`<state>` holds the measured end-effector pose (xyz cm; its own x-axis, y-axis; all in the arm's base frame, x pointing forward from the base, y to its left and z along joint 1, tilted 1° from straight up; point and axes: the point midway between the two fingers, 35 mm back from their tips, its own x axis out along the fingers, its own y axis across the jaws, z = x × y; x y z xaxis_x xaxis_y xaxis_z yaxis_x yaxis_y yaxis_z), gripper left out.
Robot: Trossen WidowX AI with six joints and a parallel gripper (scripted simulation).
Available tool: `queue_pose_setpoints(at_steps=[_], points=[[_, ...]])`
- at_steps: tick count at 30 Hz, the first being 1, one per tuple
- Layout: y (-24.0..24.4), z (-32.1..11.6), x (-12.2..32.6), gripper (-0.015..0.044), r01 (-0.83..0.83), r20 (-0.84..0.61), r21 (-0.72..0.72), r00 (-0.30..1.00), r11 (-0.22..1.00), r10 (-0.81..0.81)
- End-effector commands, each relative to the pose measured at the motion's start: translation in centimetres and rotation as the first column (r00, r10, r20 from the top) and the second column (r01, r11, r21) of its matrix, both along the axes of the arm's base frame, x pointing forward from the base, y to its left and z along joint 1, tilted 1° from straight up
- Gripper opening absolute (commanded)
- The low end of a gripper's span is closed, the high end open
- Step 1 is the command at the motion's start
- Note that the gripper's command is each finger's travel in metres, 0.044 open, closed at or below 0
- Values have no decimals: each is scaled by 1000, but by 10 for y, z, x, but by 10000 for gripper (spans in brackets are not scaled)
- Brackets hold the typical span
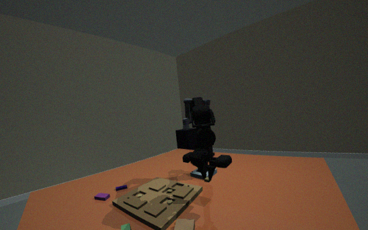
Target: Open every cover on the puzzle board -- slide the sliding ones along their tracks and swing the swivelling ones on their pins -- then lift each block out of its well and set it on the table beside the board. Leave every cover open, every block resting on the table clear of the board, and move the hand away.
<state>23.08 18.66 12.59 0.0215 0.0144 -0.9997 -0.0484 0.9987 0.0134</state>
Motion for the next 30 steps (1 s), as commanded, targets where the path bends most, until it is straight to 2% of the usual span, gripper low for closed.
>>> queue_pose_setpoints(at_steps=[1,30], points=[[5,0,2,80,7,13,5,1000,1000,-7],[9,-47,8,80,7,13,5,1000,1000,-7]])
